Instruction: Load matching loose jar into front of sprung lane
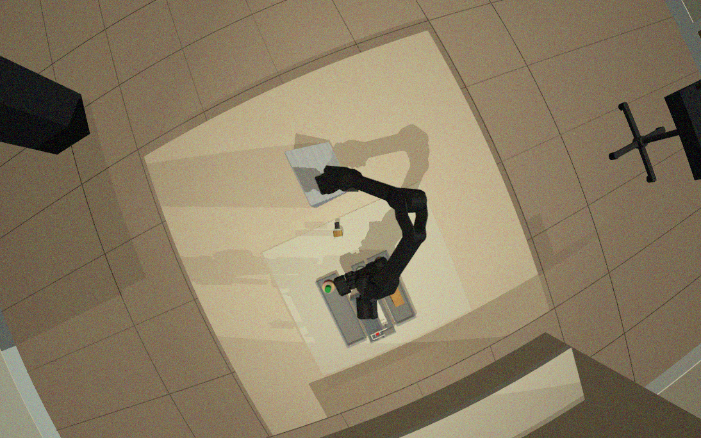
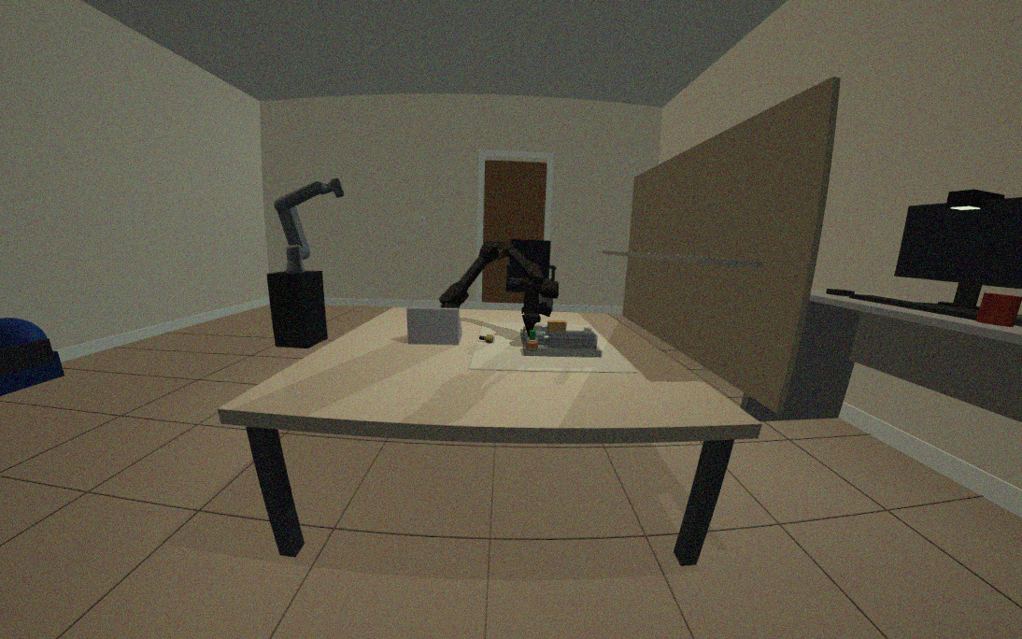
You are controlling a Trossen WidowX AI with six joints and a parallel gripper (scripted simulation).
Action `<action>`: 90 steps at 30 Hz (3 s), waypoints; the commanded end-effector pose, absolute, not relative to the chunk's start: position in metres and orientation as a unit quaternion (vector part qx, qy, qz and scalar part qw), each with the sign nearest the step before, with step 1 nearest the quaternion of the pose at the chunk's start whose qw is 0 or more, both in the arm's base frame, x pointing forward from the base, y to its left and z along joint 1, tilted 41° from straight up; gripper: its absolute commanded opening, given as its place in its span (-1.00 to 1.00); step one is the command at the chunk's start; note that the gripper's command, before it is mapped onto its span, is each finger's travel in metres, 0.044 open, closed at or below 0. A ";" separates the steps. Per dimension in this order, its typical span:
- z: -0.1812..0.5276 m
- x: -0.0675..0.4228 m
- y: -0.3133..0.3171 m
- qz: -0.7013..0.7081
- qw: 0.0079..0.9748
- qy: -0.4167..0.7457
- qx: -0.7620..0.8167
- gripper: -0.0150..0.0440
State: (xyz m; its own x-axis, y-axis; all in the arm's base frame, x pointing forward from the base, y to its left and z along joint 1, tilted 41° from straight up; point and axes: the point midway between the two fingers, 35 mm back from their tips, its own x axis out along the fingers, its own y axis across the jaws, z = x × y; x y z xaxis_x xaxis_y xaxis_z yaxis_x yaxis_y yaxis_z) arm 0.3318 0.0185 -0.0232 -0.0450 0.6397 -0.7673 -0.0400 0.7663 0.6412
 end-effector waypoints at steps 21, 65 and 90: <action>-0.022 0.329 0.020 0.263 0.656 0.671 0.225 -0.49; -0.023 0.324 0.018 0.262 0.656 0.671 0.225 0.40; -0.008 0.301 0.002 0.261 0.656 0.672 0.224 0.45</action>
State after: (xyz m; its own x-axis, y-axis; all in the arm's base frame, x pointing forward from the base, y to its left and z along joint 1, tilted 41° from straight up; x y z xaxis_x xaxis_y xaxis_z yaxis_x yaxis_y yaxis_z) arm 0.3122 0.0037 -0.0080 -0.0390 0.6474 -0.7611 -0.0386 0.7601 0.6486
